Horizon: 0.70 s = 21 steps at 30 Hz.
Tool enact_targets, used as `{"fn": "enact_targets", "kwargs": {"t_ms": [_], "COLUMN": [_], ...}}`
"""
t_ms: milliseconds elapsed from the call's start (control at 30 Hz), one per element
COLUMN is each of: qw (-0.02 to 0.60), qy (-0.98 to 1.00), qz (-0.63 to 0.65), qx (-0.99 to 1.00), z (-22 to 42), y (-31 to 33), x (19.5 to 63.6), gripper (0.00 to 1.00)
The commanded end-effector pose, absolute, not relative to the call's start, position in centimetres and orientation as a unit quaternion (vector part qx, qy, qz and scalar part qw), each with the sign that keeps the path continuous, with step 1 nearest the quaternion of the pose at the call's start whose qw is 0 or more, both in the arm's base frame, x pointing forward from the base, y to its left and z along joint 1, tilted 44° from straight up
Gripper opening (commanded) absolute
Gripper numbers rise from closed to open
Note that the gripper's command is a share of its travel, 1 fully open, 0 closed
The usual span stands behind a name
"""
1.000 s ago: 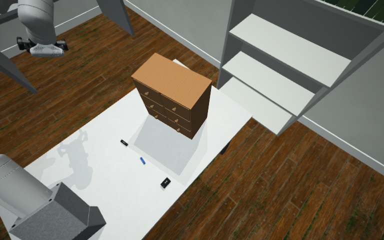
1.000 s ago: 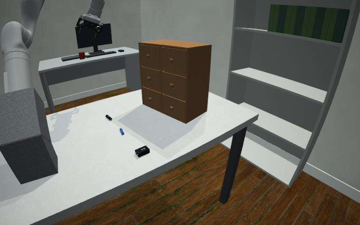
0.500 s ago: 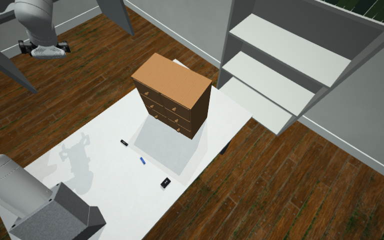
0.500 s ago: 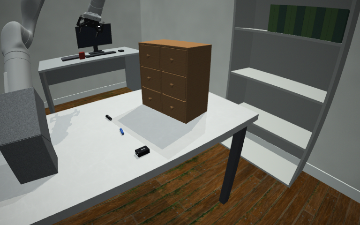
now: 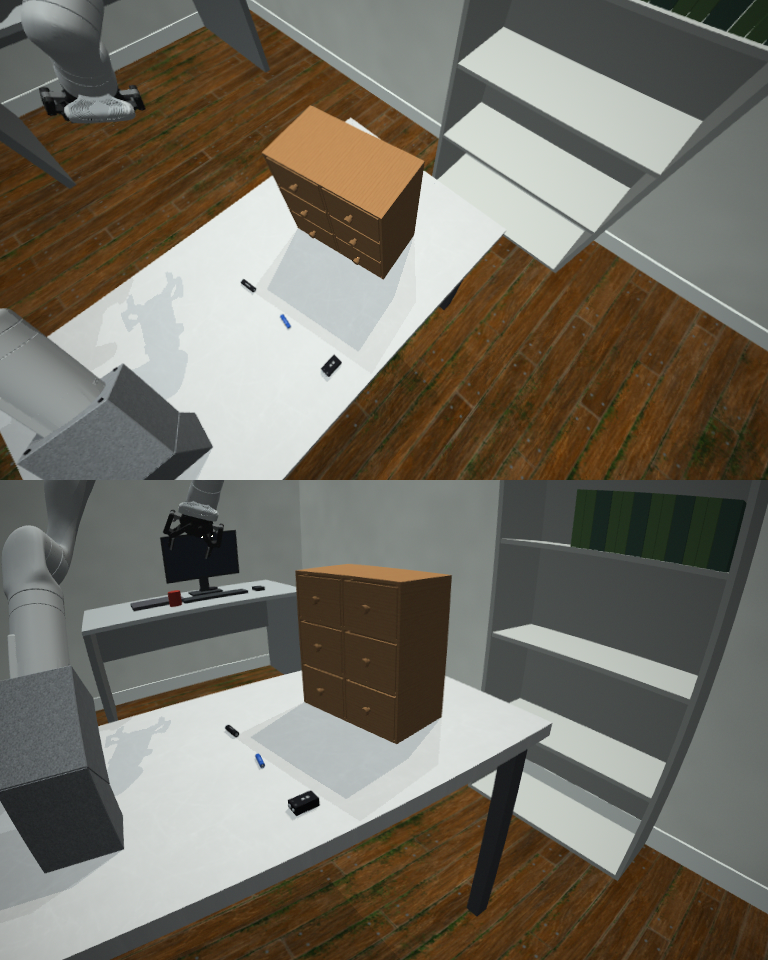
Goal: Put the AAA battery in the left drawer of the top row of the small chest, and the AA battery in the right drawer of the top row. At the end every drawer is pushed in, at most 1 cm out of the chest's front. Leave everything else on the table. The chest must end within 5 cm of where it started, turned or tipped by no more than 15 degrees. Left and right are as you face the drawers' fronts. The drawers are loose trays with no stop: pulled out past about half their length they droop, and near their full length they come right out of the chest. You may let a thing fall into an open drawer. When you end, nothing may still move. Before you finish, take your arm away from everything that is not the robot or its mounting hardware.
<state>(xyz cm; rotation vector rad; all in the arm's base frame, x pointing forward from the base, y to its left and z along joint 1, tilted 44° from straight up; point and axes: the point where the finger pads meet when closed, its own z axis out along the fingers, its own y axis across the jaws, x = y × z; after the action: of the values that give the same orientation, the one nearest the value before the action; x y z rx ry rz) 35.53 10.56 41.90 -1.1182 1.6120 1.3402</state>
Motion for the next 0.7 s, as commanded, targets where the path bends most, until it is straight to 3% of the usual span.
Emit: {"fn": "enact_targets", "kwargs": {"t_ms": [0,667], "qw": [0.373,0.368], "qy": [0.634,0.646], "qz": [0.512,0.481], "qx": [-0.444,-0.465], "z": [41.0,38.2], "y": [9.5,6.4], "x": [35.3,34.5], "gripper": [1.00,1.00]}}
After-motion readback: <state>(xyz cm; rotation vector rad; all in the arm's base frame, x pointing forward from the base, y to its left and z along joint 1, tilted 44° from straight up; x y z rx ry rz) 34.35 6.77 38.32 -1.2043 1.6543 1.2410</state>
